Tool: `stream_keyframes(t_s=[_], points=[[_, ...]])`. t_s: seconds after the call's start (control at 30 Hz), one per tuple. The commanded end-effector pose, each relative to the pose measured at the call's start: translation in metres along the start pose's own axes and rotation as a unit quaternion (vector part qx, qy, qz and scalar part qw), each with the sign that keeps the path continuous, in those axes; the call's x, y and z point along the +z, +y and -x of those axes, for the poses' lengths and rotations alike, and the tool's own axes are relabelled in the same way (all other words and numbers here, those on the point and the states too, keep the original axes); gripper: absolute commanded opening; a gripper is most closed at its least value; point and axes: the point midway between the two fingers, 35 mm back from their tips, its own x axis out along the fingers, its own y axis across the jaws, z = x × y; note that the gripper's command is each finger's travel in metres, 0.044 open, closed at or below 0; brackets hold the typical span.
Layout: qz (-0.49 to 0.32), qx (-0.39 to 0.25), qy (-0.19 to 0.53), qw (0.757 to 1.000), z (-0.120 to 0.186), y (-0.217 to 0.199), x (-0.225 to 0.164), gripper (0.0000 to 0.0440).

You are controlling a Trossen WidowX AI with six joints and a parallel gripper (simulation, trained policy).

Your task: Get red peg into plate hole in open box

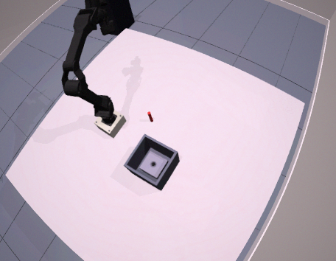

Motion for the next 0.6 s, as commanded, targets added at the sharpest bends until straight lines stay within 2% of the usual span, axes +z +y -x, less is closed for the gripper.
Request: stream_keyframes(t_s=[0.0,0.07,0.27,0.57], points=[[-0.015,0.007,0.005,1.0,-0.001,0.003,-0.003,0.0419],[-0.047,0.018,0.015,0.999,-0.002,0.01,-0.008,0.044],[-0.142,0.045,0.048,0.988,-0.004,0.029,-0.027,0.044],[-0.282,0.075,0.103,0.951,-0.003,0.059,-0.054,0.044]])
